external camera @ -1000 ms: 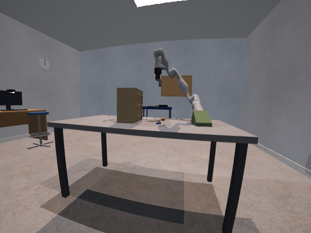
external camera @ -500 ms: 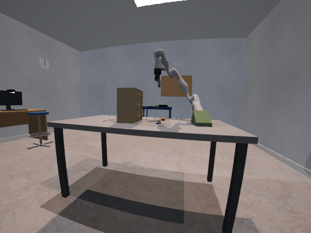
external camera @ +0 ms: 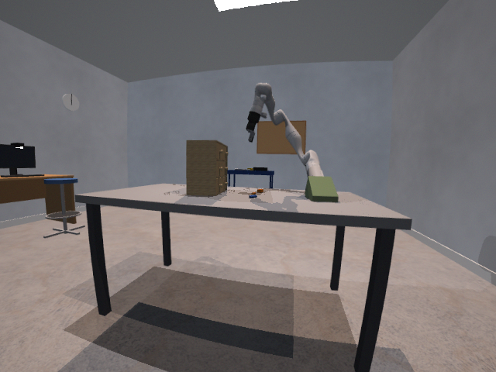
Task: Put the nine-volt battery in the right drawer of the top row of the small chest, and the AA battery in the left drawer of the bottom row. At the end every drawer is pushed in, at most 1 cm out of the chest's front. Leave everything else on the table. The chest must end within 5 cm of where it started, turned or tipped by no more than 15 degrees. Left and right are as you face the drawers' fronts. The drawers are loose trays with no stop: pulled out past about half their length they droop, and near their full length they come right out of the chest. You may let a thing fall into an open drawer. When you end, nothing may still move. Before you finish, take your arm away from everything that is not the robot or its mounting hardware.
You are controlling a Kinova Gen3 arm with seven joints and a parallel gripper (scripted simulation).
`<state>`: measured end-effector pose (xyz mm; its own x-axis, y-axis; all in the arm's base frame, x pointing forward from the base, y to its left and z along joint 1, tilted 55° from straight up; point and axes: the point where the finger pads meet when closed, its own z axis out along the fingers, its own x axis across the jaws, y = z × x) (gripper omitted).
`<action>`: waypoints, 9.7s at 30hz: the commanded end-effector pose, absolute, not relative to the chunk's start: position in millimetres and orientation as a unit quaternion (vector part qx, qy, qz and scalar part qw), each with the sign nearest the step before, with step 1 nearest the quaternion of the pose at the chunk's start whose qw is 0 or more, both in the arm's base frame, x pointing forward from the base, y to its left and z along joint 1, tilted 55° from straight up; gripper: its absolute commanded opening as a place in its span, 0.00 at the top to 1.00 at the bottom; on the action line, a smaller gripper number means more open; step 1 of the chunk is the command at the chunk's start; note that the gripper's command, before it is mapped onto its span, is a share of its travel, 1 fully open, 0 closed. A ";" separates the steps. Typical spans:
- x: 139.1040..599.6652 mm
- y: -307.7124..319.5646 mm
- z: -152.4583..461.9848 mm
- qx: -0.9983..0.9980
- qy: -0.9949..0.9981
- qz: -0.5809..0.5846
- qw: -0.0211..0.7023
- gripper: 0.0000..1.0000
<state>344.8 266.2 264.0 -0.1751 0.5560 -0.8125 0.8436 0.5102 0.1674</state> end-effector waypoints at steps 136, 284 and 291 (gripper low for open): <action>475.6 222.6 215.3 0.219 0.745 0.188 0.602 0.33; 496.5 230.3 215.6 0.219 0.745 0.188 0.602 0.63; 487.8 227.5 215.6 0.219 0.745 0.188 0.602 0.63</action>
